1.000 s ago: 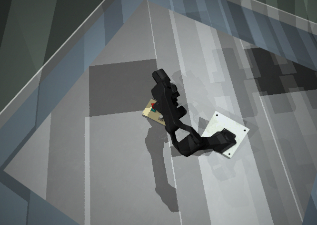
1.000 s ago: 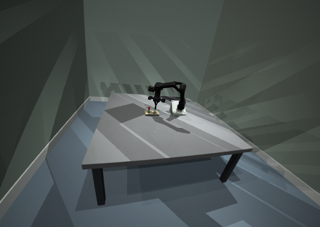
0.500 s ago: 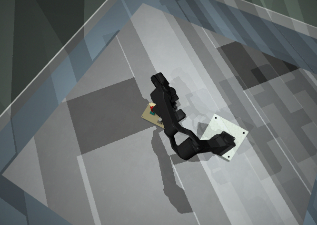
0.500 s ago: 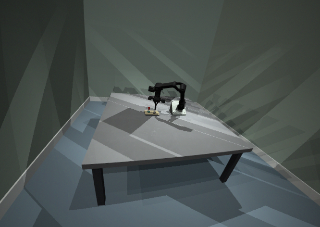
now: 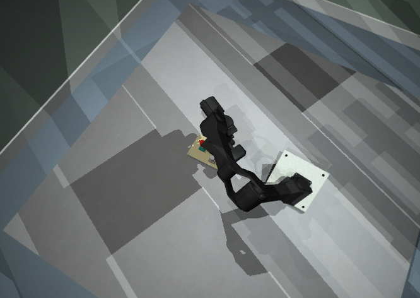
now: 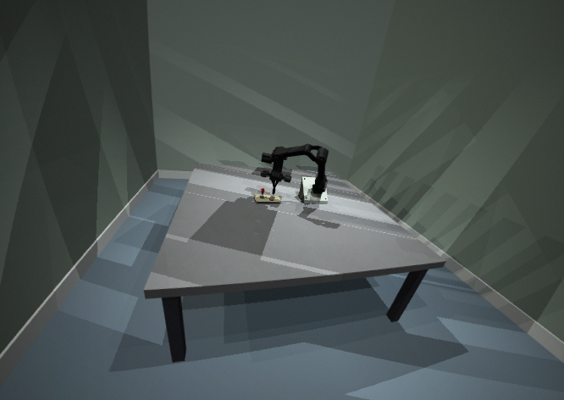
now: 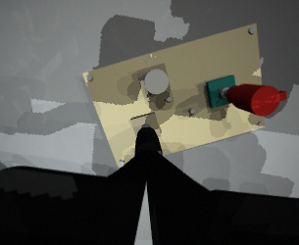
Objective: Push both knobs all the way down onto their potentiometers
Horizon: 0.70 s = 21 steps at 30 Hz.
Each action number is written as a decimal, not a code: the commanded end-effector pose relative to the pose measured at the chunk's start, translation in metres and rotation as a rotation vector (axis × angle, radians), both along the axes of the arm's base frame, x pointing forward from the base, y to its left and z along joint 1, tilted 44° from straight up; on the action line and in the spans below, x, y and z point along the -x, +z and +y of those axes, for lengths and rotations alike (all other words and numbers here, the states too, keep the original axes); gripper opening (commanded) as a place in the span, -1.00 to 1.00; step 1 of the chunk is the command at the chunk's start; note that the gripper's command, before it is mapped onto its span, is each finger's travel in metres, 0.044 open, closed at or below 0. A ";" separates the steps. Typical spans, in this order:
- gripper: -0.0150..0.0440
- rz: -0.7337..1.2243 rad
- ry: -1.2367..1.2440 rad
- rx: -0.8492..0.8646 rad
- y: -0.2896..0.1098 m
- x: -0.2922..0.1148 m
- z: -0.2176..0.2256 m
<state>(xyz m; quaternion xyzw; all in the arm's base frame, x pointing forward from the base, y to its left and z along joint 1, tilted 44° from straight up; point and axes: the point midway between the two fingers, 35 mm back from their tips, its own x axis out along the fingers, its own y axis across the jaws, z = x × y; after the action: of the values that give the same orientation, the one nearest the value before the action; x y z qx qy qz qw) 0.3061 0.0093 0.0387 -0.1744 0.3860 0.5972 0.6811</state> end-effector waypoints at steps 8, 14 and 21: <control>-0.49 -0.002 0.013 -0.008 -0.007 -0.001 0.010; -0.49 -0.002 0.013 -0.008 -0.008 -0.001 0.010; -0.49 -0.002 0.013 -0.008 -0.009 -0.001 0.012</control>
<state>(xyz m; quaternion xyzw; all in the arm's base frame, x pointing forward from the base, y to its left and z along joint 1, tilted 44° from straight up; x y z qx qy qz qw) 0.3060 0.0137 0.0343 -0.1753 0.3860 0.5964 0.6815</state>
